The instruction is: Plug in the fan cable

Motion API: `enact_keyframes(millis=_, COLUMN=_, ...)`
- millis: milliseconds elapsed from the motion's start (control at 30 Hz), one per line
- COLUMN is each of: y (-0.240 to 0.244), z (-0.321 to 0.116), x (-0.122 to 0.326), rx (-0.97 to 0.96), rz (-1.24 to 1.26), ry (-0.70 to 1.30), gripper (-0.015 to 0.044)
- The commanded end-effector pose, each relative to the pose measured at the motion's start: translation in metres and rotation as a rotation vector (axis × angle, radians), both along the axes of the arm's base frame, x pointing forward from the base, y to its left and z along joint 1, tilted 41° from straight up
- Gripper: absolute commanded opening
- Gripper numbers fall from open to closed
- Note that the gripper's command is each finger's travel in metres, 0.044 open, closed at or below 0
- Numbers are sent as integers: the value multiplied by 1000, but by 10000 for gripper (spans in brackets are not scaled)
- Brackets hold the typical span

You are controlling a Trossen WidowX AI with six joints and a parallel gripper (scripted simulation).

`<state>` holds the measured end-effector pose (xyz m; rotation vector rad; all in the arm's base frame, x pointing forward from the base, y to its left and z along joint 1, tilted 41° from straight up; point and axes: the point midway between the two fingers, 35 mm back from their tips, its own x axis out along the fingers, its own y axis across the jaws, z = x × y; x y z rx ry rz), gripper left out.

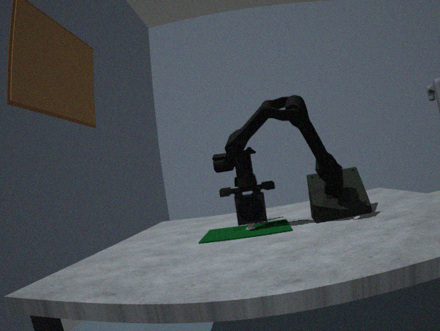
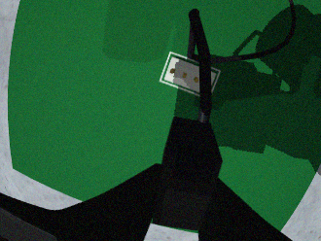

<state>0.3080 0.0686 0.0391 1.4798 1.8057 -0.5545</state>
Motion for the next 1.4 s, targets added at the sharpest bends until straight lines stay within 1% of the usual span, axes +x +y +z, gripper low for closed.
enact_keyframes(millis=0, y=-3, z=-2, x=3, rx=6, rz=98, ry=-87, gripper=0)
enact_keyframes(millis=1067, y=-26, z=-23, x=13, rx=90, rz=943, ry=-810, gripper=0)
enact_keyframes(millis=1233, y=-28, z=-27, x=14, rx=100, rz=1036, ry=-889, gripper=0)
enact_keyframes(millis=1367, y=-28, z=-27, x=14, rx=100, rz=1036, ry=-889, gripper=0)
